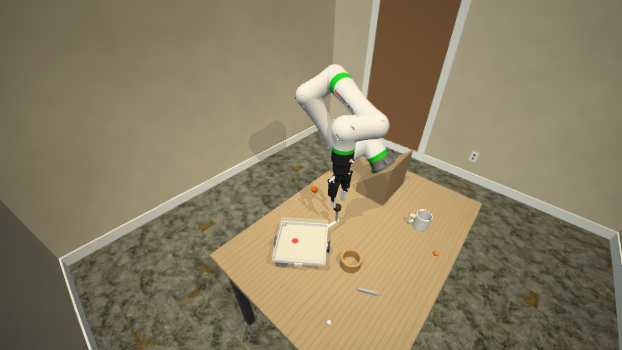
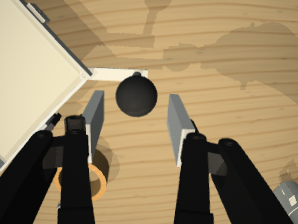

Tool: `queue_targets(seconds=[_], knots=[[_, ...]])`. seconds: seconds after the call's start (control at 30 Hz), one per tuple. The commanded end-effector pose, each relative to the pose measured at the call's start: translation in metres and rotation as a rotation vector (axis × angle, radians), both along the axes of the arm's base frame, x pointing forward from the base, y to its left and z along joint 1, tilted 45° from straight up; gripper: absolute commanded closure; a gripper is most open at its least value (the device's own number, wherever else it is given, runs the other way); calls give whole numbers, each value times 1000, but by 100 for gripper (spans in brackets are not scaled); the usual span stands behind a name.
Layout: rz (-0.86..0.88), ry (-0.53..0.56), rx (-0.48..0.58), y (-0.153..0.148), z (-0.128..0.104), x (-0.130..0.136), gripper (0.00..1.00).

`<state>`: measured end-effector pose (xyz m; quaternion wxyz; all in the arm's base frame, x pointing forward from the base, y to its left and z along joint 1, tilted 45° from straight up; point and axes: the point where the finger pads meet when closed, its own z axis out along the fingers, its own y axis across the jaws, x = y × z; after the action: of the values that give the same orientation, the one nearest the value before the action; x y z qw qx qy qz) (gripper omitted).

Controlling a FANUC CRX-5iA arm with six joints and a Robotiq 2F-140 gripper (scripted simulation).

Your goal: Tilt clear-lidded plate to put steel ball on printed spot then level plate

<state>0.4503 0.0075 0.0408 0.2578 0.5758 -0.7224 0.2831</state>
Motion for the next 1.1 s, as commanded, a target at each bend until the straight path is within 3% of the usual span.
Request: queue_targets(seconds=[0.0,1.07], knots=[[0,0,0,0,0,0,58],[0,0,0,-13,-13,-1,58]])
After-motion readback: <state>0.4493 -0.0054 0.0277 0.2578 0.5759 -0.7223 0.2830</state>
